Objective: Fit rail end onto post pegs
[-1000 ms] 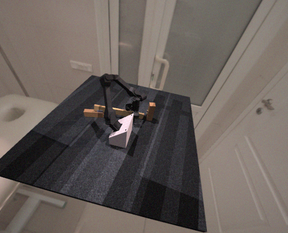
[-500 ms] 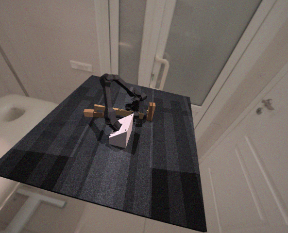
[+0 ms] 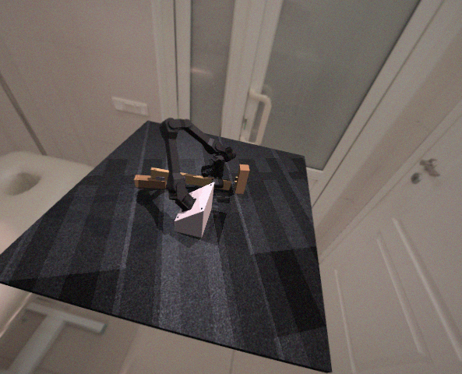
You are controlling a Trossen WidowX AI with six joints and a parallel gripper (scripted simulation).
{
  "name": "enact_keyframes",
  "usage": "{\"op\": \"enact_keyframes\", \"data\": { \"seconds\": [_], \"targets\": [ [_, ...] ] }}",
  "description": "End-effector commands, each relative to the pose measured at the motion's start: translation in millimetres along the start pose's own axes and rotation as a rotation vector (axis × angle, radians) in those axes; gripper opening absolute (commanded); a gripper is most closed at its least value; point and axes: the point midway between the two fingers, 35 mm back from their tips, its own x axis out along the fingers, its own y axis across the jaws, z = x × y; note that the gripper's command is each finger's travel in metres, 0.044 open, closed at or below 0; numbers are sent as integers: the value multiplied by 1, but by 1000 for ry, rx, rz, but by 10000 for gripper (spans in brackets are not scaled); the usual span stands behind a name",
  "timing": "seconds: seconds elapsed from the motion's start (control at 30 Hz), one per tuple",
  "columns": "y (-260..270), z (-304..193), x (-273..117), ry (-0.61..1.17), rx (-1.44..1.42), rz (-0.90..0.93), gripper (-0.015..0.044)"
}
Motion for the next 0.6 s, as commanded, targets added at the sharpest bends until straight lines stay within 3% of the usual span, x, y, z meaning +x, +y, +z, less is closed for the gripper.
{"op": "enact_keyframes", "data": {
  "seconds": [0.0,0.57],
  "targets": [
    [-1,0,-3,-4,-1,-6,0],
    [-1,0,-12,-3,-1,-5,0]
  ]
}}
